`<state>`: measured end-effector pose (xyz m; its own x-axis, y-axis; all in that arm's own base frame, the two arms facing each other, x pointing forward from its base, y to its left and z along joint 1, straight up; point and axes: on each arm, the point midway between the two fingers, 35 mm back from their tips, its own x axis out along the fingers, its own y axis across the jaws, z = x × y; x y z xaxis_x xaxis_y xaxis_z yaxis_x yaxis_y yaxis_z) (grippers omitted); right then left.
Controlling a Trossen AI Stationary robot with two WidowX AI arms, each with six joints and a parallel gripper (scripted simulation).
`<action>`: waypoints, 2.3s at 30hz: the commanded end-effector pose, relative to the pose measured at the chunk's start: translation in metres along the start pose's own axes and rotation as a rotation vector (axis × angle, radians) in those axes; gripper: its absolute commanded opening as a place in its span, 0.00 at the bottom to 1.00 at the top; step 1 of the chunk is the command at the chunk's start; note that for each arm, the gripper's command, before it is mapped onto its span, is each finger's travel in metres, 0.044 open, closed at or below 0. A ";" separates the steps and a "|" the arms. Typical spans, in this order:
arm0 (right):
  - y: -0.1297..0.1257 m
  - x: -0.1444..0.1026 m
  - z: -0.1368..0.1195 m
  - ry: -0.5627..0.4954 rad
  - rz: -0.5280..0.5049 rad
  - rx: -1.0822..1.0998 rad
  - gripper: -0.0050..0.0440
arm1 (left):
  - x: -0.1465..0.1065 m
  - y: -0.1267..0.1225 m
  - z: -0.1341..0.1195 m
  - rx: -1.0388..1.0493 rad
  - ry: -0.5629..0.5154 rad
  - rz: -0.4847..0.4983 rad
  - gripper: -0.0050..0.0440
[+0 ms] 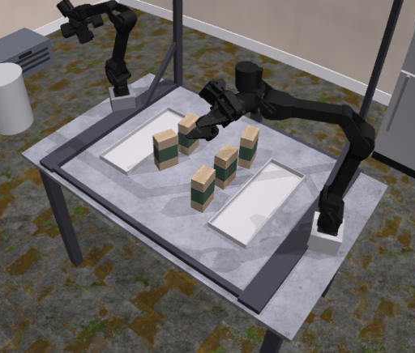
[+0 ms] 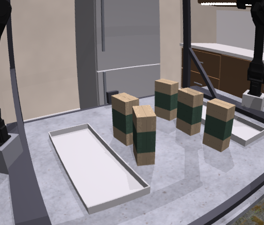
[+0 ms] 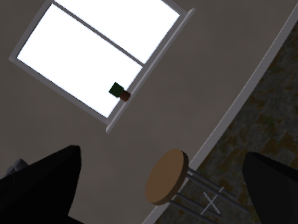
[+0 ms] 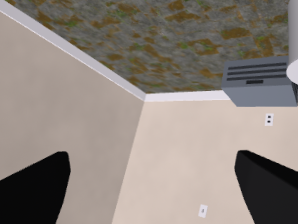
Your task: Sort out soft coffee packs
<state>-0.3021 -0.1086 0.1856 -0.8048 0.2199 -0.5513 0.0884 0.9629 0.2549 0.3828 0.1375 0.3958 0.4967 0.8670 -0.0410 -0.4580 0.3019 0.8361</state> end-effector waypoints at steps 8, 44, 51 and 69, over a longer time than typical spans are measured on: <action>0.001 -0.003 -0.005 0.013 -0.004 0.012 0.83 | -0.011 -0.034 0.033 -0.188 -0.065 -0.162 0.83; 0.001 -0.003 -0.005 0.013 -0.004 0.012 0.83 | -0.099 -0.179 0.085 -0.684 0.096 -0.730 0.83; 0.001 -0.003 -0.005 0.013 -0.004 0.012 0.83 | -0.124 -0.205 0.087 -0.768 0.204 -0.825 0.83; 0.001 -0.003 -0.005 0.013 -0.004 0.012 0.83 | -0.194 -0.261 0.078 -0.940 0.563 -0.974 0.83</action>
<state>-0.3021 -0.1086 0.1856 -0.8048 0.2199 -0.5513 0.0884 0.9629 0.2549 0.4657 -0.1242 0.2289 0.6610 0.1871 -0.7267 -0.4958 0.8358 -0.2358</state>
